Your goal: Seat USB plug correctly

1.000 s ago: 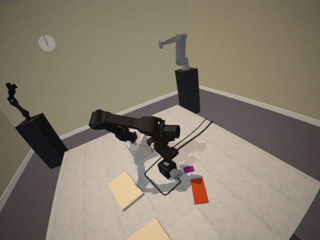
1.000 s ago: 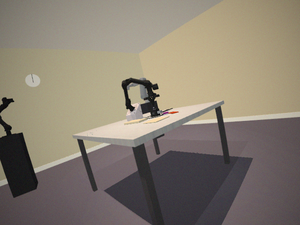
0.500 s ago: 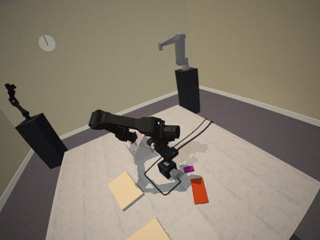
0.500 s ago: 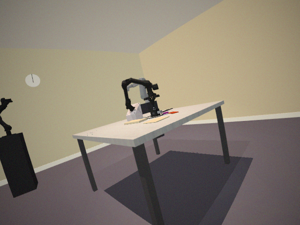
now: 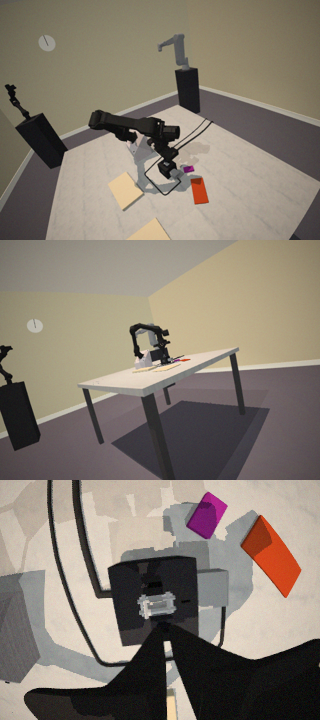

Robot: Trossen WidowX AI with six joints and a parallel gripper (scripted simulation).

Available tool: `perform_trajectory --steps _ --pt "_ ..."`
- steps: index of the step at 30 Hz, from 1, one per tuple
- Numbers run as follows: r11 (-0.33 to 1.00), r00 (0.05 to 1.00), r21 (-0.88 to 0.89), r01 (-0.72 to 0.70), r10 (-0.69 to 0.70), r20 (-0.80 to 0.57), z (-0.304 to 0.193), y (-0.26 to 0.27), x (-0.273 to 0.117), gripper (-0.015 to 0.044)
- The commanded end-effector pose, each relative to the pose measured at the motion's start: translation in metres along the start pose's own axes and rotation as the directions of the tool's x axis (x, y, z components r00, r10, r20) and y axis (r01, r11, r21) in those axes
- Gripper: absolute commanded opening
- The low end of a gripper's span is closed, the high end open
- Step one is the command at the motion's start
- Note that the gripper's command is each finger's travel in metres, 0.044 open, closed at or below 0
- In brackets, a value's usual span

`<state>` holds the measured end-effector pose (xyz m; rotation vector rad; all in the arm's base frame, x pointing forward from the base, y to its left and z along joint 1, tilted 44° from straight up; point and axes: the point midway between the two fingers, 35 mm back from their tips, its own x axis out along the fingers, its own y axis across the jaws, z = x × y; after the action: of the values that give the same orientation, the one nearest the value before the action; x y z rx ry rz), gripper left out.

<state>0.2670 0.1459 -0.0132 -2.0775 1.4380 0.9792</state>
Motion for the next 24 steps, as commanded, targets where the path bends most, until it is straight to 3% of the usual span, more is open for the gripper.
perform_trajectory --steps 1,24 --pt "1.000 1.000 -0.002 -0.001 0.002 0.007 0.0010 0.0003 0.0005 0.0000" --pt "1.000 1.000 0.002 -0.001 0.001 0.022 0.0022 0.0005 0.0033 0.0000"
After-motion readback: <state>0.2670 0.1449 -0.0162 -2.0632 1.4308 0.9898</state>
